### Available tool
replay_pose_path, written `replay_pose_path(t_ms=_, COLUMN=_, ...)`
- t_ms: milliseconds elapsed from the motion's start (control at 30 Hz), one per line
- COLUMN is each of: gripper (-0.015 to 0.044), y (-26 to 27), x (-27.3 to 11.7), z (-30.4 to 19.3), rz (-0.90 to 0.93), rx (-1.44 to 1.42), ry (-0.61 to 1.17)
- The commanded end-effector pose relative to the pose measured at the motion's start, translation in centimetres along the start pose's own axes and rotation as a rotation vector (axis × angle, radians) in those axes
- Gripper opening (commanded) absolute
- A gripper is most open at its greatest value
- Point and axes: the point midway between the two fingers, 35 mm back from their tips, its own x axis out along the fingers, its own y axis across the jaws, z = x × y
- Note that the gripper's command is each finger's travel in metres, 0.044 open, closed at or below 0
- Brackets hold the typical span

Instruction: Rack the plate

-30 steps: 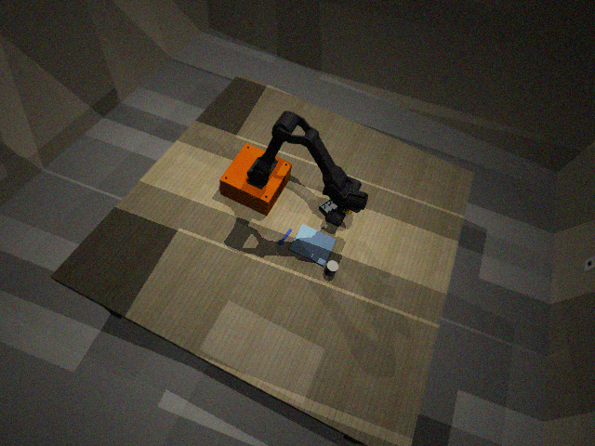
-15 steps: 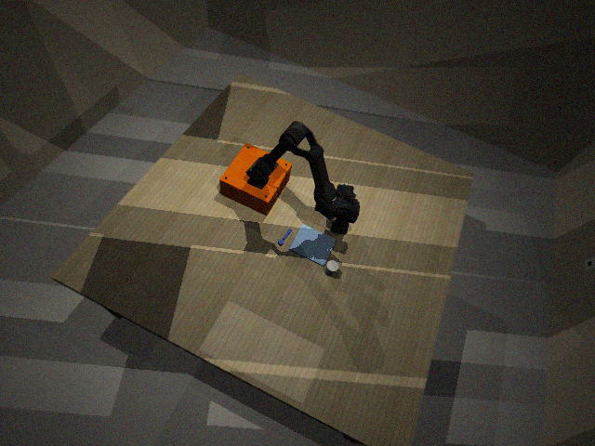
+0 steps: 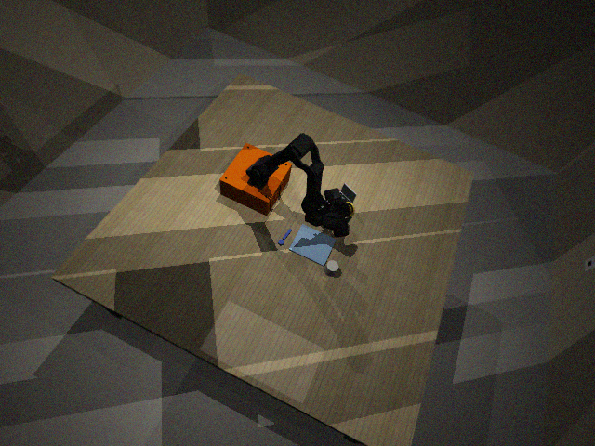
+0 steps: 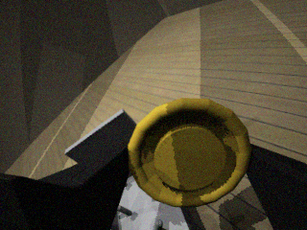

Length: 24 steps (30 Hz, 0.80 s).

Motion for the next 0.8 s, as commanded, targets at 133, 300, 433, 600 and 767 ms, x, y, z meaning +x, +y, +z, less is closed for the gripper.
replay_pose_path(t_ms=133, gripper=0.0000, y=1.0, x=-1.3, z=-1.4, rz=0.081, rx=-0.197, ry=-0.120)
replay_pose_path(t_ms=300, gripper=0.0000, y=1.8, x=-2.1, z=-2.0, rz=0.121, rx=-0.318, ry=-0.190)
replay_pose_path(t_ms=433, gripper=0.0000, y=2.6, x=-2.9, z=-2.6, rz=0.149, rx=-0.412, ry=-0.242)
replay_pose_path(t_ms=600, gripper=0.0000, y=3.9, x=-3.7, z=-3.1, rz=0.194, rx=-0.515, ry=-0.302)
replay_pose_path(t_ms=767, gripper=0.0000, y=4.6, x=-4.3, z=-3.4, rz=0.219, rx=-0.576, ry=-0.337)
